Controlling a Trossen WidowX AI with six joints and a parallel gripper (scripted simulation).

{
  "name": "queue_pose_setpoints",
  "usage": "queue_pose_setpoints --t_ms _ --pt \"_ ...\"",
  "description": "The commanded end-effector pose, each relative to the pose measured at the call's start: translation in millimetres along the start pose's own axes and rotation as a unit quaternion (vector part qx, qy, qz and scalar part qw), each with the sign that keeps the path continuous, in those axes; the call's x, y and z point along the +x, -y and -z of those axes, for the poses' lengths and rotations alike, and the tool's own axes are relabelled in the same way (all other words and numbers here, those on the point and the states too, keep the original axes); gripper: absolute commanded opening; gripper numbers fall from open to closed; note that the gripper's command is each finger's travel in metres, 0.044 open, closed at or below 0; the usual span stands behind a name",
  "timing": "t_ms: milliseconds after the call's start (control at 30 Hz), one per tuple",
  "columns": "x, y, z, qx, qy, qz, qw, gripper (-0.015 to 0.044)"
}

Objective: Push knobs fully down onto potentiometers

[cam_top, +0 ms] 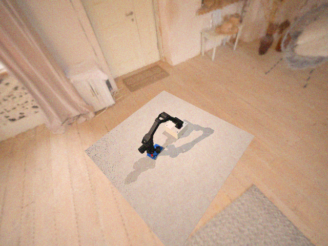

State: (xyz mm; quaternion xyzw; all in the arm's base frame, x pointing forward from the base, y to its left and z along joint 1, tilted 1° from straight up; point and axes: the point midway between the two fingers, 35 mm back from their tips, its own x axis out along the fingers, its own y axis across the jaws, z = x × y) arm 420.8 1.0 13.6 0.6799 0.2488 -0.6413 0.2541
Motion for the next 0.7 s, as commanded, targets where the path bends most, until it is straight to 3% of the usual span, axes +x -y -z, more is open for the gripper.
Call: queue_pose_setpoints --t_ms 0,667 --pt "11.4 -0.1 1.1 0.002 0.001 0.003 1.000 0.0000" --pt "13.6 -0.1 1.1 0.002 0.001 0.003 1.000 0.0000"
